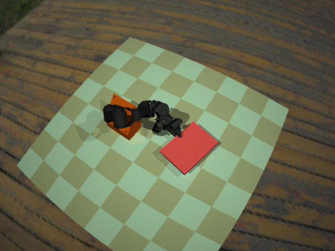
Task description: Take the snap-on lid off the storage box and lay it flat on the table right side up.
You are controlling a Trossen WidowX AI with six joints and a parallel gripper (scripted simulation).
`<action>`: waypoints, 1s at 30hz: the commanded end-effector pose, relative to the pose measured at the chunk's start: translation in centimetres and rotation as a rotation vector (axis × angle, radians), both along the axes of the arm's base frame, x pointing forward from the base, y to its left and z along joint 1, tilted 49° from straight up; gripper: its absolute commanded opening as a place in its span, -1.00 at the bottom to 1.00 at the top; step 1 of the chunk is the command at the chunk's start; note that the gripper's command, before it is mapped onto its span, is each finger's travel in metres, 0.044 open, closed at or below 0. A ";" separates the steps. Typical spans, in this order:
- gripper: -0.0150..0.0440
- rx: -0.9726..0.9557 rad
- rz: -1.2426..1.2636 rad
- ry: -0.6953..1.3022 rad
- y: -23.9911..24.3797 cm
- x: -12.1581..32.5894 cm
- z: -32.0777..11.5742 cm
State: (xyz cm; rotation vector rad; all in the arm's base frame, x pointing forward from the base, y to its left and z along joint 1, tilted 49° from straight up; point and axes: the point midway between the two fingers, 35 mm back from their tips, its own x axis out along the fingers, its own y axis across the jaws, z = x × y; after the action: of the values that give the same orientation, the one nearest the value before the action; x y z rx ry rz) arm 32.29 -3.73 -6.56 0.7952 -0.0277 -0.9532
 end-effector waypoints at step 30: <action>-0.49 -0.009 0.002 -0.004 -0.7 0.4 0.0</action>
State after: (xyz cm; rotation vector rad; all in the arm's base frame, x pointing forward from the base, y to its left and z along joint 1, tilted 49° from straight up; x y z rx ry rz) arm 32.69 -4.47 -6.57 0.7881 -0.0340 -0.9485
